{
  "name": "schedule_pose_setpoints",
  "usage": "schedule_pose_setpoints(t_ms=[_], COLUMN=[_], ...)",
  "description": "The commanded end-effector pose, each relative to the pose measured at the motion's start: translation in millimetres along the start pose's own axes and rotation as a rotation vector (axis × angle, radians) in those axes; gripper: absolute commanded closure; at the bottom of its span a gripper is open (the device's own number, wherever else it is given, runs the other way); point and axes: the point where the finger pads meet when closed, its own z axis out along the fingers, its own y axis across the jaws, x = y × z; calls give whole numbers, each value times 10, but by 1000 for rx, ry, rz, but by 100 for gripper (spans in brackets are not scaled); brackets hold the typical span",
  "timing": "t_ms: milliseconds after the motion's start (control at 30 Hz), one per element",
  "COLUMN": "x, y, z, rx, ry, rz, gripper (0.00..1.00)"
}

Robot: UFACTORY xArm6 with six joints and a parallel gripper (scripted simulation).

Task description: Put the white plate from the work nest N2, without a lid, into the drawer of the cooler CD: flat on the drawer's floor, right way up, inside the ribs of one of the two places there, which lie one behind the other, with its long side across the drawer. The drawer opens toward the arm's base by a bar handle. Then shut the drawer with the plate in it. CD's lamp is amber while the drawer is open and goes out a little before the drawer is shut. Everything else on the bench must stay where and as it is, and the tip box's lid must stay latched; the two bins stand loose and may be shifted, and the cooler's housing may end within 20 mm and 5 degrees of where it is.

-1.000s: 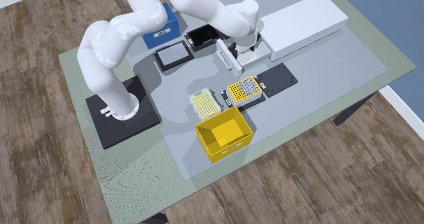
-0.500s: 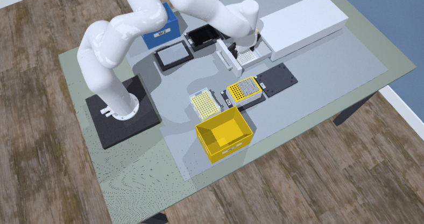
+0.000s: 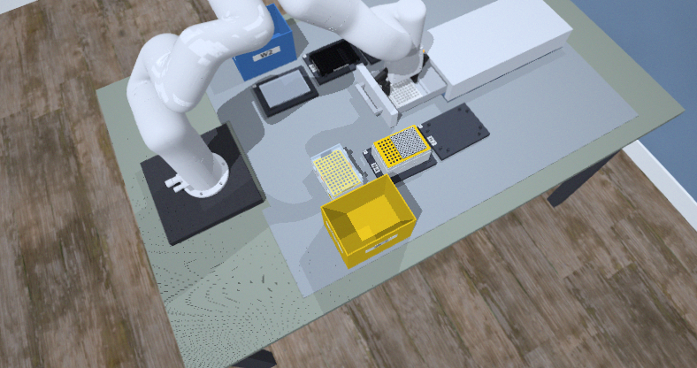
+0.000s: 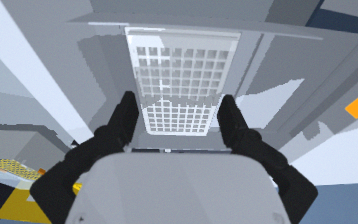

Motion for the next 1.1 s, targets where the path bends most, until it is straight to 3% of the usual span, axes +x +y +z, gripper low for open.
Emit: schedule_pose_setpoints(t_ms=[0,1067], x=[0,0], y=[19,17], z=[-82,-550], rx=[-6,-6], ry=[0,0], rz=[0,0], gripper=[0,0])
